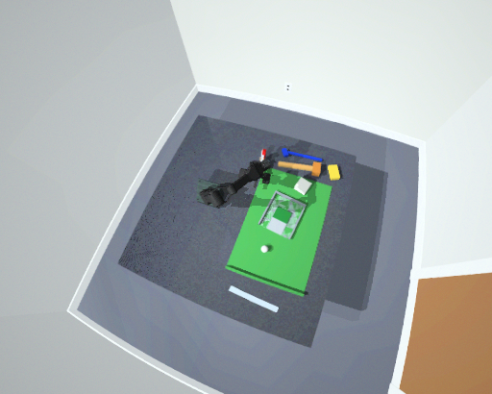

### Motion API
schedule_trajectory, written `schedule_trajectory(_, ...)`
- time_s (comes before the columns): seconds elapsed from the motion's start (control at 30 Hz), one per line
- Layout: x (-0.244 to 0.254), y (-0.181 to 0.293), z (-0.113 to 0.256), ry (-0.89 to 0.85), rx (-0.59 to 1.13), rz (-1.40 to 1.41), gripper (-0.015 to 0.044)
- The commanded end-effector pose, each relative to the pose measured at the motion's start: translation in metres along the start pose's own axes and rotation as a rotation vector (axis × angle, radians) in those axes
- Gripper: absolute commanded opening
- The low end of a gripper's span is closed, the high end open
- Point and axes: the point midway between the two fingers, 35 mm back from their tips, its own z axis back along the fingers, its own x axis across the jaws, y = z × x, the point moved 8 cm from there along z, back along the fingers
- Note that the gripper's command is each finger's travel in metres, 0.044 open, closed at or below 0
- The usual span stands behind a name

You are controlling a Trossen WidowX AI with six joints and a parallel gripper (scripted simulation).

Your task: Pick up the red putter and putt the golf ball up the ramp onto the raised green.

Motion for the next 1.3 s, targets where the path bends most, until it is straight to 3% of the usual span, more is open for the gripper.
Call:
schedule_trajectory(0.0,0.000,0.006,-0.014,-0.006,0.011,-0.007,0.0440)
schedule_trajectory(0.37,0.000,0.015,-0.042,-0.006,0.013,-0.008,0.0440)
schedule_trajectory(1.13,0.000,0.022,-0.065,-0.005,0.014,-0.008,0.0440)
schedule_trajectory(1.27,0.000,0.021,-0.062,-0.003,0.008,-0.012,0.0335)
